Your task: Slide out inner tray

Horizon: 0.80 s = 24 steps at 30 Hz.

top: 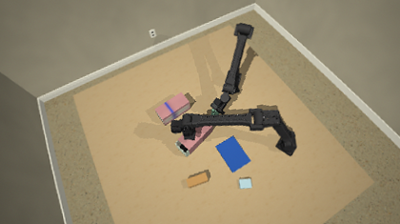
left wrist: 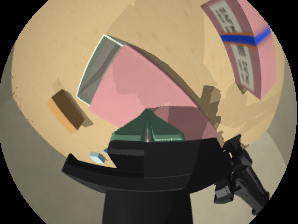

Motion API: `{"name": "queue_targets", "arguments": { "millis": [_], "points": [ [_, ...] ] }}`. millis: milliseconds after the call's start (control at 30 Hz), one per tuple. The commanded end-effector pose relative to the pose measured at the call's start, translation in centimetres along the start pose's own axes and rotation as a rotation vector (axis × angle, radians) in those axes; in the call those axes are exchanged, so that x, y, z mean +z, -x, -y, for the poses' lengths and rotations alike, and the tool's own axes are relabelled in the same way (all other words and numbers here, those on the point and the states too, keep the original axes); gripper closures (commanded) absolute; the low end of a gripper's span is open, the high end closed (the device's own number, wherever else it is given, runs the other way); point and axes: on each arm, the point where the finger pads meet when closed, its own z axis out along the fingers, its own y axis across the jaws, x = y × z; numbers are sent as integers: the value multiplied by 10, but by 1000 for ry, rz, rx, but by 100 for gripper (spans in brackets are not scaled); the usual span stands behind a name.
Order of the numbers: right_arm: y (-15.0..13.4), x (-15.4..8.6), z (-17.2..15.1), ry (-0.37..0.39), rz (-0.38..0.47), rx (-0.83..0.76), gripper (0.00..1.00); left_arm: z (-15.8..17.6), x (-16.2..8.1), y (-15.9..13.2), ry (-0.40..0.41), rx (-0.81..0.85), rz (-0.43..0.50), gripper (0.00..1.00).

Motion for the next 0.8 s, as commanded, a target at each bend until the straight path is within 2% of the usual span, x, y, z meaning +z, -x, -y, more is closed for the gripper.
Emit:
{"name": "queue_targets", "arguments": {
  "millis": [0,567,600,767],
  "points": [
    [10,2,-2,1,14,19,100,3,65,-2,-3,3,-107,100],
    [10,2,-2,1,14,19,100,3,65,-2,-3,3,-107,100],
    [59,11,-10,6,104,42,100,10,-7,21,-7,12,30,100],
    [57,11,-10,8,100,41,100,10,-4,19,-6,12,22,100]
  ]
}}
